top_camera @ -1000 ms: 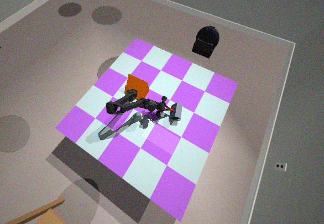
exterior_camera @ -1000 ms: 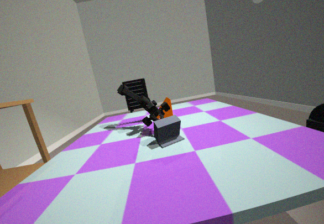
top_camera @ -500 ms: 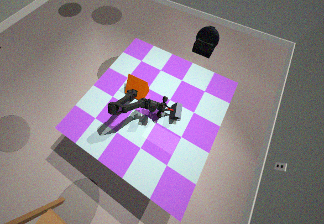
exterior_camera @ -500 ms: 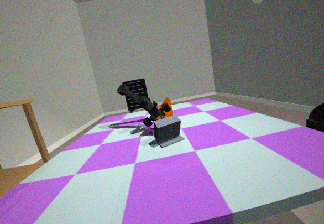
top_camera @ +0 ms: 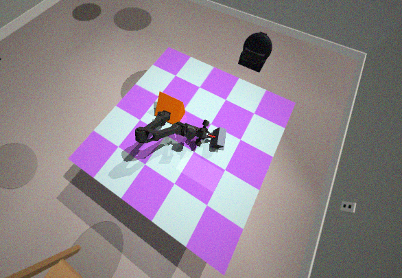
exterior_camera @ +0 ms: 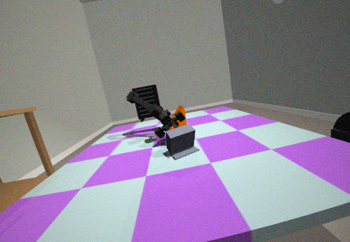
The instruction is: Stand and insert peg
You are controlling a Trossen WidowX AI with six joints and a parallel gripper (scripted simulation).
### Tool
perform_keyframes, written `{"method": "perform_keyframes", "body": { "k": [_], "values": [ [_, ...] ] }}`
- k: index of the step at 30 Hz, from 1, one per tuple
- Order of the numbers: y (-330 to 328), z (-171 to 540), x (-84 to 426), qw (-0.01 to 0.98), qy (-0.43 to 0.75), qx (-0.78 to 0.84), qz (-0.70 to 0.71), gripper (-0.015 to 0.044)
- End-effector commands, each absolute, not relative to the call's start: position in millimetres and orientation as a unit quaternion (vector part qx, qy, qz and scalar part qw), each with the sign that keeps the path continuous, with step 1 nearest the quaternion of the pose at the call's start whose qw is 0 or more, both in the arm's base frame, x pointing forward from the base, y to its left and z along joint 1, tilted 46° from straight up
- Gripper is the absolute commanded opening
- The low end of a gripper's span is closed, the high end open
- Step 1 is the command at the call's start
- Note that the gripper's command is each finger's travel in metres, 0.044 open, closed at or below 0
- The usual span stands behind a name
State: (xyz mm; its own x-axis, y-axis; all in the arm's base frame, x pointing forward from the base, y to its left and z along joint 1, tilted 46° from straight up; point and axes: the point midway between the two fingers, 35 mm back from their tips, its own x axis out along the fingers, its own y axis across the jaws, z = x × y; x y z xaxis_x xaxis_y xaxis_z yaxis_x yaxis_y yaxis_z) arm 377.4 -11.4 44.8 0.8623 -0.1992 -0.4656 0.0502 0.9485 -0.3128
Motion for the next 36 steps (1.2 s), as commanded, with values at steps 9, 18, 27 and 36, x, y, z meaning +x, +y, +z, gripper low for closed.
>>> {"method": "perform_keyframes", "body": {
  "k": [9, 18, 27, 36],
  "values": [
    [-11.5, 44.6, 378.0, 0.954, 0.254, -0.147, -0.065, 0.0000],
    [-11.5, 44.6, 378.0, 0.954, 0.254, -0.147, -0.065, 0.0210],
    [-10.9, 46.0, 376.4, 0.954, 0.254, -0.147, -0.065, 0.0440],
    [-8.8, 51.0, 370.6, 0.954, 0.254, -0.147, -0.065, 0.0440]
  ]
}}
